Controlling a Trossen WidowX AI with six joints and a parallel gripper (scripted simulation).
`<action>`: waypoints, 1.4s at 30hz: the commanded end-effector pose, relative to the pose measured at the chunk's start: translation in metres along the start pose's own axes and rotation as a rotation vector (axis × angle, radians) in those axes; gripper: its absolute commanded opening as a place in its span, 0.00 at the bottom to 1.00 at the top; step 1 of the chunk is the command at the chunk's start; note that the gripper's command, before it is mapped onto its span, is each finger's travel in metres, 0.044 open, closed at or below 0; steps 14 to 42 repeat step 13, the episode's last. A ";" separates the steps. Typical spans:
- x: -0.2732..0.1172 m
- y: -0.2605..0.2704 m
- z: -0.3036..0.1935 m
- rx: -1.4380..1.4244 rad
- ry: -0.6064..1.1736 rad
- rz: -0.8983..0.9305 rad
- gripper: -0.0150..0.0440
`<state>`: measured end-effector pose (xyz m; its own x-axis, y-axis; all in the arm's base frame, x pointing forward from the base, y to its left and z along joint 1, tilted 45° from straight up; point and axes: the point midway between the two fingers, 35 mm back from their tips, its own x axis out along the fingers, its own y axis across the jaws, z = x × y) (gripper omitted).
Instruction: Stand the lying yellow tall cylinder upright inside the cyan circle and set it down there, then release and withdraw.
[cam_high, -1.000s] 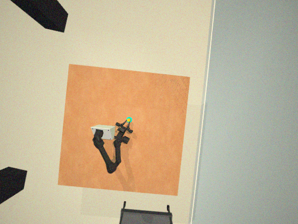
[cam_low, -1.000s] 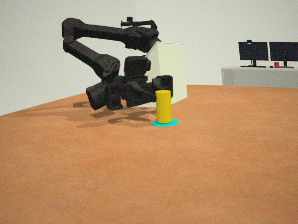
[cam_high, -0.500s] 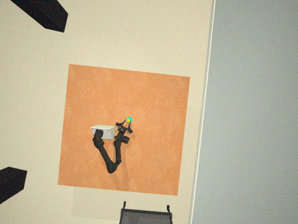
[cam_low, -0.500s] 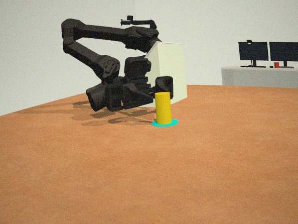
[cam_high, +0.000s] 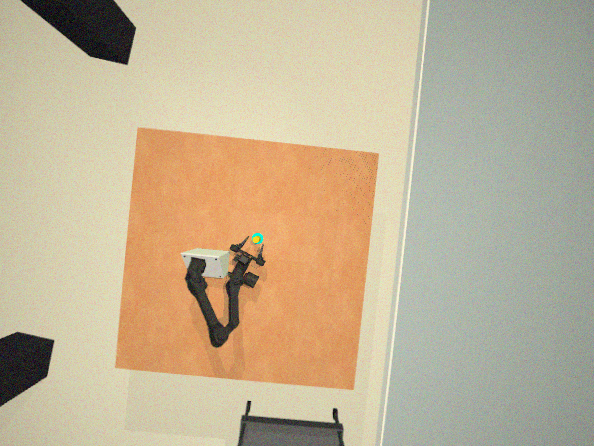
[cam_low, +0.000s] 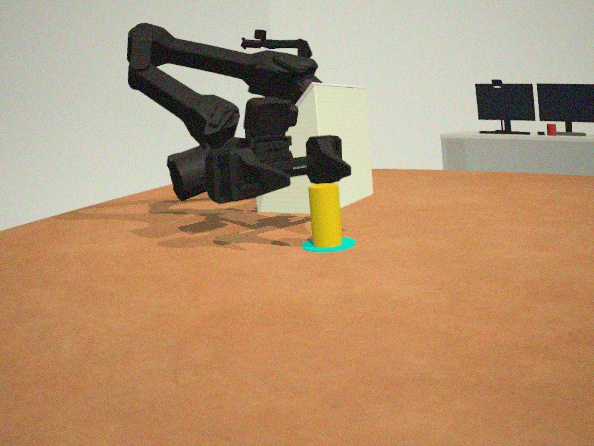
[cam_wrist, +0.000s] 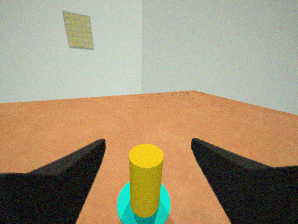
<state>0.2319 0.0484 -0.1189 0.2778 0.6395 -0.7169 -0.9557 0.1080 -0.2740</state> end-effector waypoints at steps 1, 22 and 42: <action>-0.002 -0.002 0.020 -0.003 0.004 -0.002 0.93; -0.005 0.003 0.067 0.007 -0.004 0.000 0.93; -0.005 0.003 0.067 0.007 -0.004 0.000 0.93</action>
